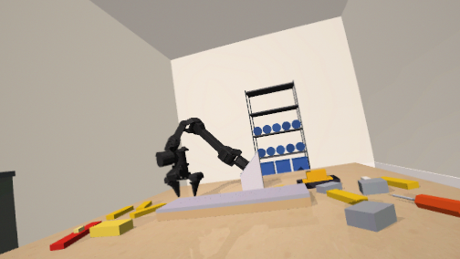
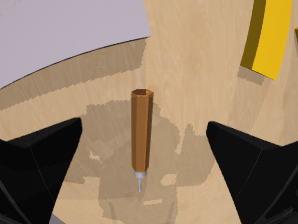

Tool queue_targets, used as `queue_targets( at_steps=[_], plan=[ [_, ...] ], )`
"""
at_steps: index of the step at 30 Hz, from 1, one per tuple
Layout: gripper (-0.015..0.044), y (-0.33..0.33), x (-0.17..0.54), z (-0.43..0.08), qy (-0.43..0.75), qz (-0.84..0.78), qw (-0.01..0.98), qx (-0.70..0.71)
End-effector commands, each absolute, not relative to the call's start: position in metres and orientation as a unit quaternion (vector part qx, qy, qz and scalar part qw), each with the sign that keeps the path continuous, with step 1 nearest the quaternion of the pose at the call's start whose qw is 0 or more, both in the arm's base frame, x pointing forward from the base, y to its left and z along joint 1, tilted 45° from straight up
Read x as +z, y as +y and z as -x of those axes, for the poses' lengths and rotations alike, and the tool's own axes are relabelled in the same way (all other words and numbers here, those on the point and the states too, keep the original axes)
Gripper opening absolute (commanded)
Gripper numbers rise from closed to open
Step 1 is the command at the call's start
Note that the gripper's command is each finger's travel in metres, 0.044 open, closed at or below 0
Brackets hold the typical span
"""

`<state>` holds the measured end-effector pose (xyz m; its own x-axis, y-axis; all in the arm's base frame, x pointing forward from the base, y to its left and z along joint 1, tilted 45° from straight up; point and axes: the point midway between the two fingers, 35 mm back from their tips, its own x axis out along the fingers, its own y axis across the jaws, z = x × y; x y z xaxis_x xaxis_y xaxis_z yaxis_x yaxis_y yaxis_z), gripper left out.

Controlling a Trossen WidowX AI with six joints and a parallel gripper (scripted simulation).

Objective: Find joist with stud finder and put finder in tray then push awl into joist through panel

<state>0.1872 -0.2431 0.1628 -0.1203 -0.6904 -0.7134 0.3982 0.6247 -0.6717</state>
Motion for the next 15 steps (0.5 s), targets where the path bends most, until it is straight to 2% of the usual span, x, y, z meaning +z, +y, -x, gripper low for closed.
queue_targets(
  at_steps=[1,15],
  plan=[
    [0.0440,-0.247,0.155,-0.186,0.626,0.118,0.651,-0.413],
    [0.0440,-0.262,0.140,-0.183,0.626,0.120,0.650,-0.413]
  ],
)
